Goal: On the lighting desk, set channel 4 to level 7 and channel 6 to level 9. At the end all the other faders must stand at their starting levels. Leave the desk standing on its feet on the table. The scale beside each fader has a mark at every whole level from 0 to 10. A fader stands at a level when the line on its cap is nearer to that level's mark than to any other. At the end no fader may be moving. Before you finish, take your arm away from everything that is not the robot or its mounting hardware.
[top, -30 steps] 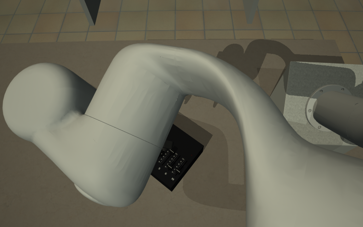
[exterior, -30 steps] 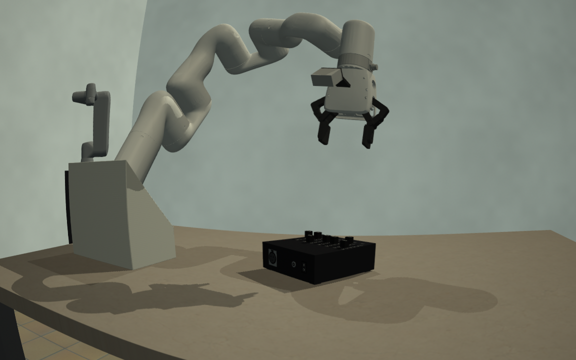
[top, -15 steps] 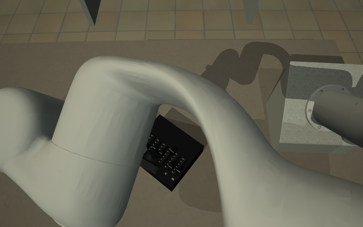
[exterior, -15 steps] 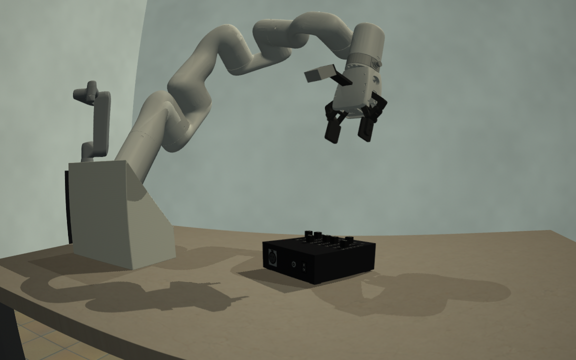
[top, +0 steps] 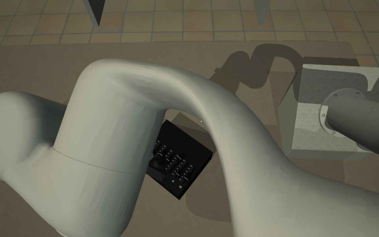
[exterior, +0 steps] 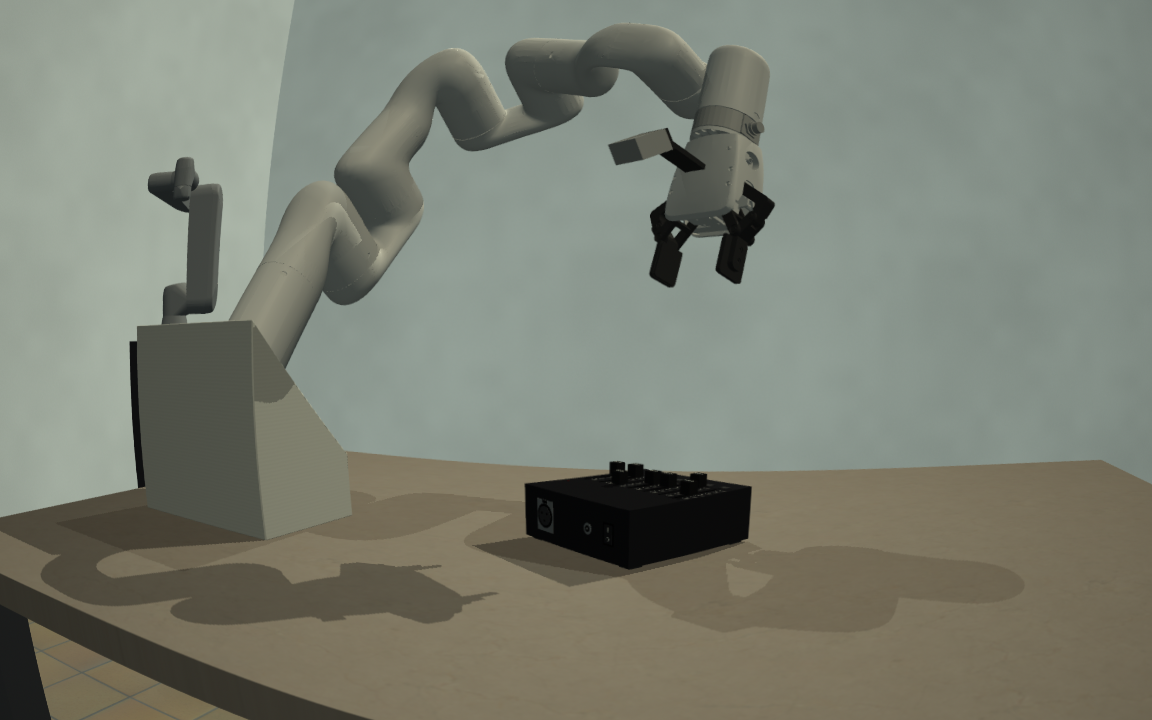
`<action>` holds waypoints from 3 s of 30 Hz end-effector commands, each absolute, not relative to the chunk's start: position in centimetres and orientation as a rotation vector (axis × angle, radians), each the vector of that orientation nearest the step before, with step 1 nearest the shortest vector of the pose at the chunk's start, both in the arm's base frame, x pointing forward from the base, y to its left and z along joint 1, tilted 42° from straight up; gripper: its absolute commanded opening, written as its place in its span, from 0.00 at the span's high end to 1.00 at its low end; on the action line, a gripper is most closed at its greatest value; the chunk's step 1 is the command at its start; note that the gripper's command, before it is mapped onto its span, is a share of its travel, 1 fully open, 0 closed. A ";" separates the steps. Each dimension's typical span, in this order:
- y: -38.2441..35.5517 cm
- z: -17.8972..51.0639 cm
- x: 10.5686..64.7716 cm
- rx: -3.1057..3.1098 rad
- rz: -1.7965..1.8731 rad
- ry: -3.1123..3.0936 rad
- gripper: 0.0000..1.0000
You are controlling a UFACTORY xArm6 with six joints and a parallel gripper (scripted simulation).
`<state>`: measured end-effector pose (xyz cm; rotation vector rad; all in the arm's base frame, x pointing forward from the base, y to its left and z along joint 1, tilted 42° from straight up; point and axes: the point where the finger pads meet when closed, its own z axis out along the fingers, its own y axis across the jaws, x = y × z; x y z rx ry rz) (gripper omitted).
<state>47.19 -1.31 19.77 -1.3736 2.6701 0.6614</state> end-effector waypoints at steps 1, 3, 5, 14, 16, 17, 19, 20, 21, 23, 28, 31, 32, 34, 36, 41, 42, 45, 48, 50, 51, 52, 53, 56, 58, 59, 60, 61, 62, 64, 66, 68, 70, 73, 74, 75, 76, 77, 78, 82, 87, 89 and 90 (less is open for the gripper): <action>-1.4 19.9 47.3 -1.372 0.657 2.669 0.00; -1.4 19.9 47.3 -1.372 0.657 2.669 0.00; -1.4 19.9 47.3 -1.372 0.657 2.669 0.00; -1.4 19.9 47.3 -1.372 0.657 2.669 0.00; -1.4 19.9 47.3 -1.372 0.657 2.669 0.00; -1.4 19.9 47.3 -1.372 0.657 2.669 0.00; -1.4 19.9 47.3 -1.372 0.657 2.669 0.00; -1.4 19.9 47.3 -1.372 0.657 2.669 0.00; -1.4 19.9 47.3 -1.372 0.657 2.669 0.00; -1.4 19.9 47.3 -1.372 0.657 2.669 0.00; -1.4 19.9 47.3 -1.372 0.657 2.669 0.00; -1.4 19.9 47.3 -1.372 0.657 2.669 0.00; -1.4 19.9 47.3 -1.372 0.657 2.669 0.00; -1.4 19.9 47.3 -1.372 0.657 2.669 0.00; -1.4 19.9 47.3 -1.372 0.657 2.669 0.00; -1.4 19.9 47.3 -1.372 0.657 2.669 0.00; -1.4 19.9 47.3 -1.372 0.657 2.669 0.00; -1.4 19.9 47.3 -1.372 0.657 2.669 0.00; -1.4 19.9 47.3 -1.375 0.657 2.666 0.00; -1.4 19.9 47.3 -1.379 0.658 2.662 0.00; -1.4 19.8 47.3 -1.386 0.658 2.657 0.00; -1.4 19.8 47.2 -1.395 0.659 2.648 0.00; -1.4 19.8 47.2 -1.408 0.660 2.637 0.00; -1.3 19.6 47.1 -1.466 0.663 2.582 0.00; -1.3 19.3 47.1 -1.523 0.665 2.527 0.00; -1.3 19.2 47.0 -1.556 0.666 2.492 0.00; -1.2 19.1 46.9 -1.593 0.666 2.453 0.00; -1.2 18.9 46.9 -1.632 0.665 2.410 0.00; -1.2 18.7 46.8 -1.673 0.664 2.362 0.00; -1.1 18.3 46.7 -1.761 0.657 2.252 0.00; -1.1 18.3 46.7 -1.761 0.657 2.252 0.00; -1.1 17.9 46.5 -1.852 0.645 2.125 0.00; -1.0 17.4 46.3 -1.942 0.626 1.984 0.00; -1.0 16.7 46.0 -2.063 0.584 1.764 0.00; -1.0 16.4 45.8 -2.092 0.569 1.705 0.00; -0.9 16.2 45.7 -2.122 0.553 1.643 0.00; -0.9 15.9 45.6 -2.151 0.535 1.580 0.00; -0.9 15.6 45.5 -2.178 0.517 1.517 0.00; -0.9 15.3 45.3 -2.203 0.498 1.454 0.00; -1.0 14.5 44.9 -2.272 0.435 1.266 0.00; -1.0 13.6 44.4 -2.358 0.314 0.934 0.00; -1.1 13.1 44.2 -2.382 0.260 0.809 0.00; -1.1 12.9 44.1 -2.392 0.234 0.747 0.00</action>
